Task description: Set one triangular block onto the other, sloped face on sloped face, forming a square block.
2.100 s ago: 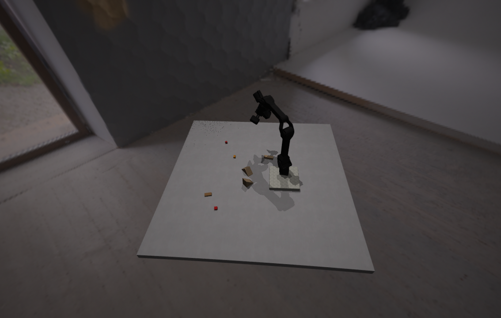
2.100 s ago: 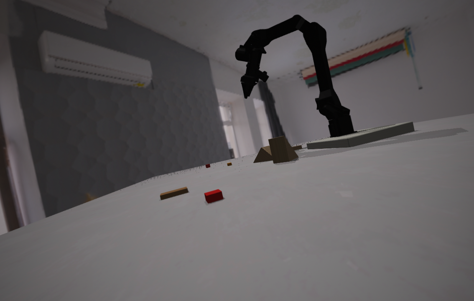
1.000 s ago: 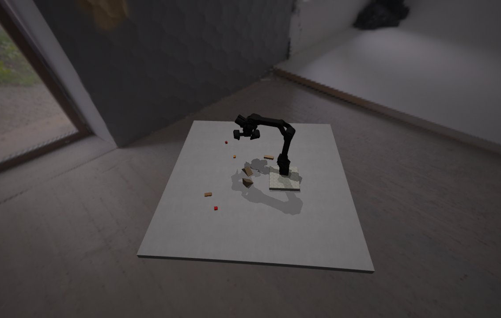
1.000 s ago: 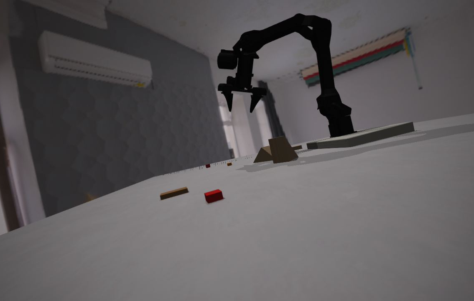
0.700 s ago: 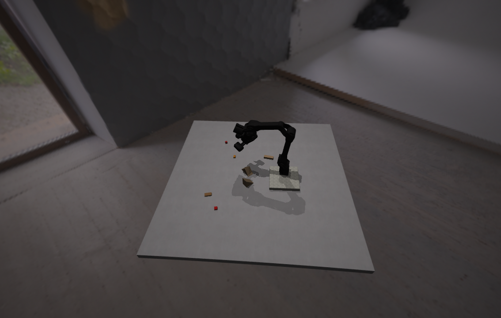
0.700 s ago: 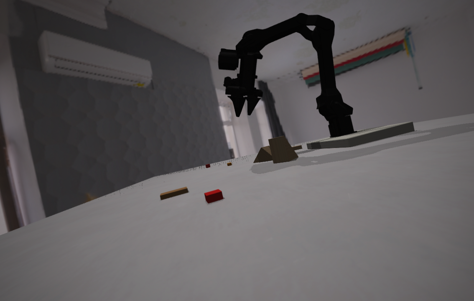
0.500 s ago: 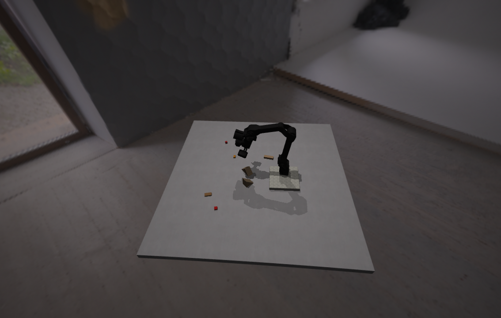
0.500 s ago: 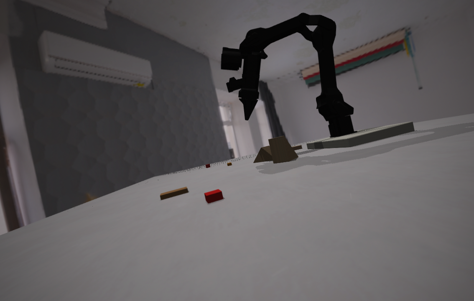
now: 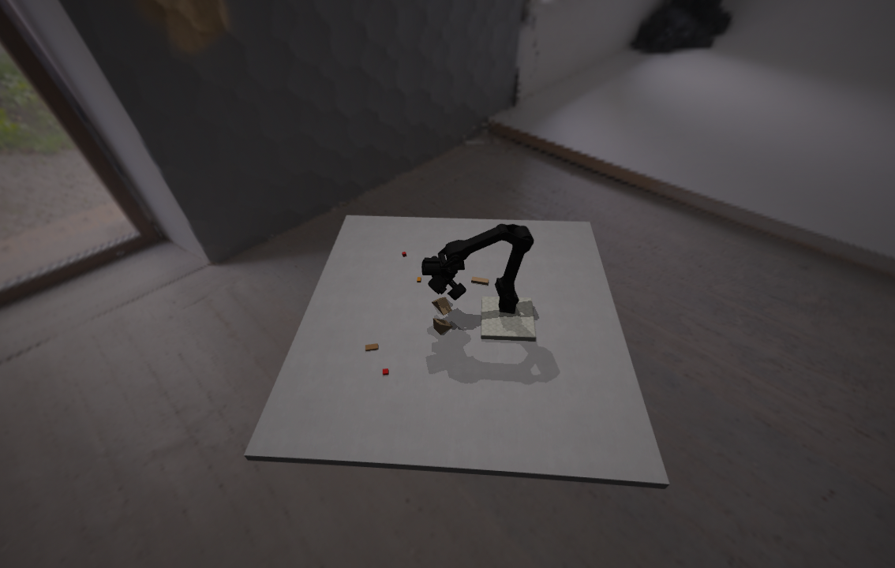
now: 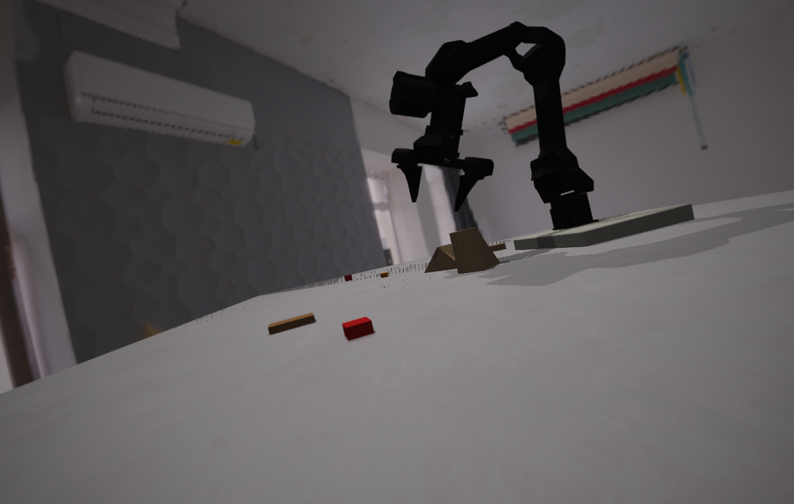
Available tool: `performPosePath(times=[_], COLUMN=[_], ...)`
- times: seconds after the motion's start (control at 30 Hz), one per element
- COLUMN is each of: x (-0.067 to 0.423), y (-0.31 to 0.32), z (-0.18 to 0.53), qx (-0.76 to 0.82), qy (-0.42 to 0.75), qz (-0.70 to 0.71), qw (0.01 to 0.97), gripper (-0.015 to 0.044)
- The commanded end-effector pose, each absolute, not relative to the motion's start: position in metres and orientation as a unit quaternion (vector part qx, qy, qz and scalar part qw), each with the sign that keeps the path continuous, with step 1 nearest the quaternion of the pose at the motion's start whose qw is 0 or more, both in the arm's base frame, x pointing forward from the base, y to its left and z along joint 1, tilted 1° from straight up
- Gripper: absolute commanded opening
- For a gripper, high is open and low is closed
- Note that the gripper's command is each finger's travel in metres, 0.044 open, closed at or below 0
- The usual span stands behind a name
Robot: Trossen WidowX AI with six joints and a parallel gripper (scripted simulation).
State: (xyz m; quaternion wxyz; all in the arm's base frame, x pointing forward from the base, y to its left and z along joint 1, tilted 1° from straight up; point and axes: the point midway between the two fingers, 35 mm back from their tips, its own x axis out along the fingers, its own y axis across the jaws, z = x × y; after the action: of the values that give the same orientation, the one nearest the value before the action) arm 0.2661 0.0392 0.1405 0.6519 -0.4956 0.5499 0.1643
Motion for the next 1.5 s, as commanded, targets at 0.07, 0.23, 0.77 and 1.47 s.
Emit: performPosePath(times=[0.07,0.23,0.77,1.47], x=[0.214,0.212,0.212,0.265], y=[0.08,0.081,0.081,0.044], z=[0.105,0.104,0.104,0.023], qx=[-0.825,-0.833,-0.833,-0.834], qy=[0.328,0.314,0.314,0.314], qz=[0.412,0.419,0.419,0.417], qw=[0.205,0.178,0.178,0.177], gripper=[0.044,0.044,0.044,0.044])
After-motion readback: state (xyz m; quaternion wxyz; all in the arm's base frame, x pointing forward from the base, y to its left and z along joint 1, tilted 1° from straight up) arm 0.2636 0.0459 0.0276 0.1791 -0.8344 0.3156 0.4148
